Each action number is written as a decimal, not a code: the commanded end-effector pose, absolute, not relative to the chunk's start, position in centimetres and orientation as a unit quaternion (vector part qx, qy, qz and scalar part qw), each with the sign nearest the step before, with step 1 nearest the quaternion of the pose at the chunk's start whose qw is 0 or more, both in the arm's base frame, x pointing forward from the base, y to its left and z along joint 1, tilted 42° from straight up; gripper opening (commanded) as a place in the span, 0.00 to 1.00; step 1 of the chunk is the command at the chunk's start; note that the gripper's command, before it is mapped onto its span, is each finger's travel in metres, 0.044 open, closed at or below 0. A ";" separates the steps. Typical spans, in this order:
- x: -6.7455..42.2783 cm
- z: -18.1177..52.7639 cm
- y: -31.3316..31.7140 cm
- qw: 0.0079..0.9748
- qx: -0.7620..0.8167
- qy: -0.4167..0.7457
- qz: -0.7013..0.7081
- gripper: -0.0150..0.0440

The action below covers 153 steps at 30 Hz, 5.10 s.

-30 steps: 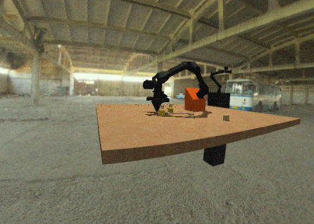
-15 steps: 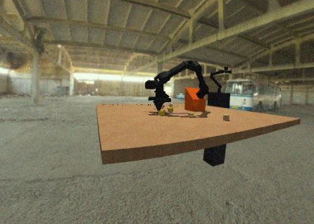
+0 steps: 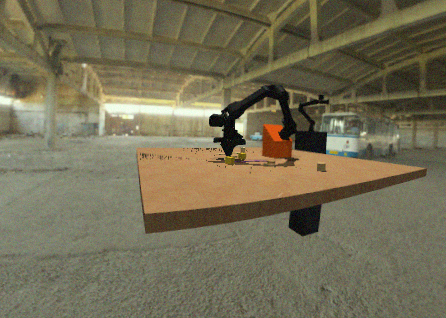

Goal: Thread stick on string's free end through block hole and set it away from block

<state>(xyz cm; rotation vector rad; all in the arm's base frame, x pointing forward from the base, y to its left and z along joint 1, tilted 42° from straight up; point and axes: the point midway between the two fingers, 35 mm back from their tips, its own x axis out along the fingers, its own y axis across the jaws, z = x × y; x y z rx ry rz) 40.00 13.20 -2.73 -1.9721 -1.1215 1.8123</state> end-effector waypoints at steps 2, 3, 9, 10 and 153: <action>39.4 -2.8 12.9 0.118 -0.675 -0.384 0.618 0.25; 39.2 -2.8 12.9 0.118 -0.675 -0.384 0.618 0.25; 38.5 -2.9 12.7 0.119 -0.676 -0.384 0.618 0.25; 38.4 -3.0 12.6 0.119 -0.676 -0.384 0.618 0.25; 28.3 -1.3 5.1 -0.671 -0.125 -0.628 -0.374 0.46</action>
